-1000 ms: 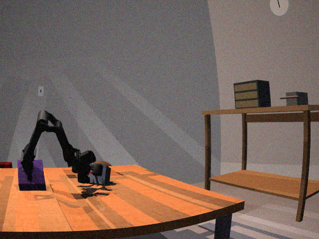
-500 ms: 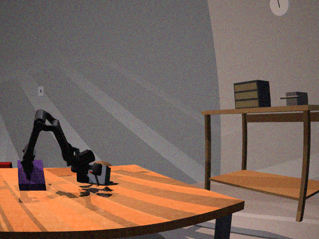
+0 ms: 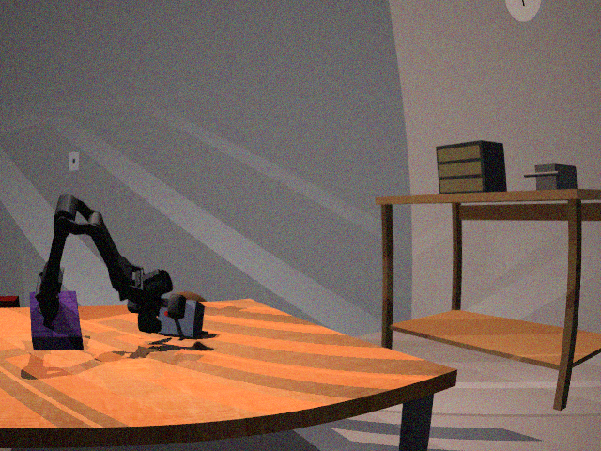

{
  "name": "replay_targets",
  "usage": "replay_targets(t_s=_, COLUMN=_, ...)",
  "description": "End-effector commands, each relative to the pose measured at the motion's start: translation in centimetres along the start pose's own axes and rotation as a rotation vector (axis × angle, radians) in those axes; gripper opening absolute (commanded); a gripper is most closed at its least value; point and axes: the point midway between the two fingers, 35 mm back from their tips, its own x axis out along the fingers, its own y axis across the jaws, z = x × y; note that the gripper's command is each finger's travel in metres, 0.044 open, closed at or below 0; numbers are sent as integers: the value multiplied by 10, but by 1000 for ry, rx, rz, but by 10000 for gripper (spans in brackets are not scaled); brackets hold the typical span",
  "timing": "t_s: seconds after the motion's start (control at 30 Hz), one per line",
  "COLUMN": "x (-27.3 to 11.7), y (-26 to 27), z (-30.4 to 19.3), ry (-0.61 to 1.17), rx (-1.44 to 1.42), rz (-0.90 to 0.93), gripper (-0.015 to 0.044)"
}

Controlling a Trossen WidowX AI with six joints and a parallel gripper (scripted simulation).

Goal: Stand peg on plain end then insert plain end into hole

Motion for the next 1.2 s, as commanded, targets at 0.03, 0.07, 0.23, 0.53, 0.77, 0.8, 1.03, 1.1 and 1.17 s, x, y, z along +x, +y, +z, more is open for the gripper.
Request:
replay_targets(t_s=0.03, x=-5, y=0, z=-1, ry=5, rx=-4, rz=-1, gripper=440)
replay_targets(t_s=0.07, x=-6, y=1, z=-1, ry=4, rx=-4, rz=-1, gripper=440)
replay_targets(t_s=0.23, x=-12, y=1, z=-1, ry=4, rx=-4, rz=0, gripper=440)
replay_targets(t_s=0.53, x=-22, y=2, z=-1, ry=4, rx=-4, rz=1, gripper=440)
replay_targets(t_s=0.77, x=-30, y=3, z=0, ry=4, rx=-4, rz=1, gripper=440)
replay_targets(t_s=0.8, x=-31, y=3, z=0, ry=4, rx=-4, rz=2, gripper=440)
replay_targets(t_s=1.03, x=-38, y=3, z=0, ry=4, rx=-4, rz=2, gripper=440)
replay_targets(t_s=1.1, x=-41, y=4, z=0, ry=4, rx=-4, rz=3, gripper=440)
replay_targets(t_s=1.17, x=-43, y=4, z=0, ry=4, rx=-4, rz=3, gripper=440)
